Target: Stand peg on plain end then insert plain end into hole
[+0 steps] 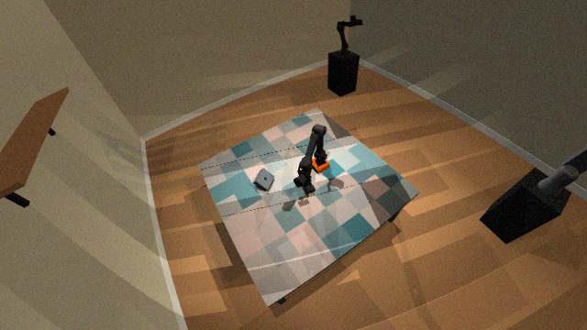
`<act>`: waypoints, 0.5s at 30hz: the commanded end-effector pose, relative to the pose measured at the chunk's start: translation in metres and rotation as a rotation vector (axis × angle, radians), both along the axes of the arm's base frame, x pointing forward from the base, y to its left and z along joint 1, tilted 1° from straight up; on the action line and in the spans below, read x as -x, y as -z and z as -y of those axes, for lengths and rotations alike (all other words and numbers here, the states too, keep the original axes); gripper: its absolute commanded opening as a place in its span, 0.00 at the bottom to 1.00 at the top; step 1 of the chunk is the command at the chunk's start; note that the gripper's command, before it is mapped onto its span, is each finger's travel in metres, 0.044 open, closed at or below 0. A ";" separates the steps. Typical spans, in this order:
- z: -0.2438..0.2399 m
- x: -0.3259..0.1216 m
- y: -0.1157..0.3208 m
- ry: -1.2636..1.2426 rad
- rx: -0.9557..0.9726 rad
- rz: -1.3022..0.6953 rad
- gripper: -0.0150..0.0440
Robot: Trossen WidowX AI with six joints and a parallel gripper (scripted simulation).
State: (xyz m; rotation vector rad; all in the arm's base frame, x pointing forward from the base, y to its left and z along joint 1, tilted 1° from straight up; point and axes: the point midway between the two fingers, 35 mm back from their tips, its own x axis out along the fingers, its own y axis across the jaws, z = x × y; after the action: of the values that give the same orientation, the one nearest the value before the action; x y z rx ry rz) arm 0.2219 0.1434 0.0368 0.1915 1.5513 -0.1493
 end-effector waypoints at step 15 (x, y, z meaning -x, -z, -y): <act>-0.001 -0.003 -0.038 0.000 -0.002 -0.001 0.25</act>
State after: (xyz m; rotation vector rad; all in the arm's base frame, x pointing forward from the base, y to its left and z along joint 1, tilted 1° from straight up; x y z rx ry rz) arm 0.2236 0.1436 0.0625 0.1908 1.5559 -0.1547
